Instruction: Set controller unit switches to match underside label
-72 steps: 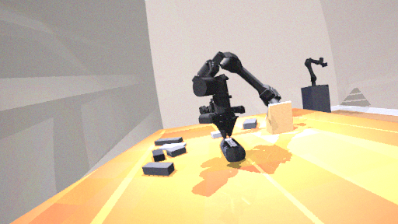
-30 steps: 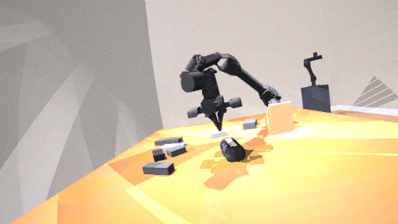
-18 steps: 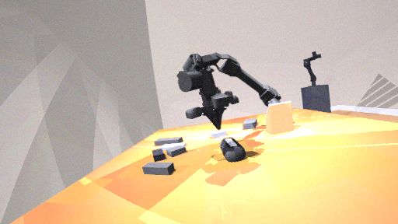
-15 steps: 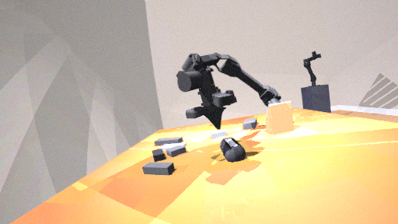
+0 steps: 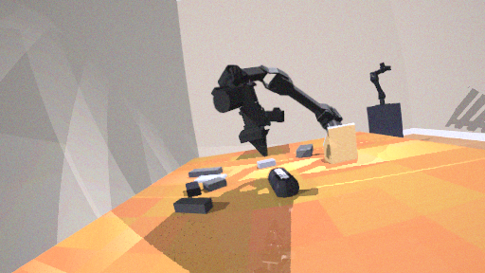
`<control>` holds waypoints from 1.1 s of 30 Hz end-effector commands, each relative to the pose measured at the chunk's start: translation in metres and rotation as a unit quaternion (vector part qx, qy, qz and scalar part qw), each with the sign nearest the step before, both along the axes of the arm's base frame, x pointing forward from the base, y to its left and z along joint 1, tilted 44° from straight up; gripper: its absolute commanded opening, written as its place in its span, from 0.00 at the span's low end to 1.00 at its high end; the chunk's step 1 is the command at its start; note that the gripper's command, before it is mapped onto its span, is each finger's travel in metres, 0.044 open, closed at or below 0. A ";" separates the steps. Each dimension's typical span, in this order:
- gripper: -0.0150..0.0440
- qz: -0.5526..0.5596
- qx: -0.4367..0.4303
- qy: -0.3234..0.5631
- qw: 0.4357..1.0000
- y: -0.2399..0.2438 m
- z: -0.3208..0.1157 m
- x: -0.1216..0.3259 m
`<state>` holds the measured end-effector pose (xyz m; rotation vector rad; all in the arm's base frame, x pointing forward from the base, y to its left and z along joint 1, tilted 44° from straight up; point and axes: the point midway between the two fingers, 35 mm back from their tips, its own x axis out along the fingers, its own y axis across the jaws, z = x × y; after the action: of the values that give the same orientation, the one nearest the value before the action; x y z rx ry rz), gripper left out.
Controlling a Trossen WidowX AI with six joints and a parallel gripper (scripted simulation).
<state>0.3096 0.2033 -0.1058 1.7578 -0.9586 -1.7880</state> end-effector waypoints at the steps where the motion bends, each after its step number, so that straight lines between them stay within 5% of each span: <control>1: 0.25 0.105 0.004 0.158 0.982 -0.008 -0.009 -0.003; 27: 0.25 0.103 0.005 0.145 0.984 -0.006 -0.006 -0.002; 33: 0.52 0.002 -0.008 0.022 1.000 -0.003 -0.010 -0.005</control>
<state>0.3072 0.1990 -0.1134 1.5751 -0.7521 -1.8366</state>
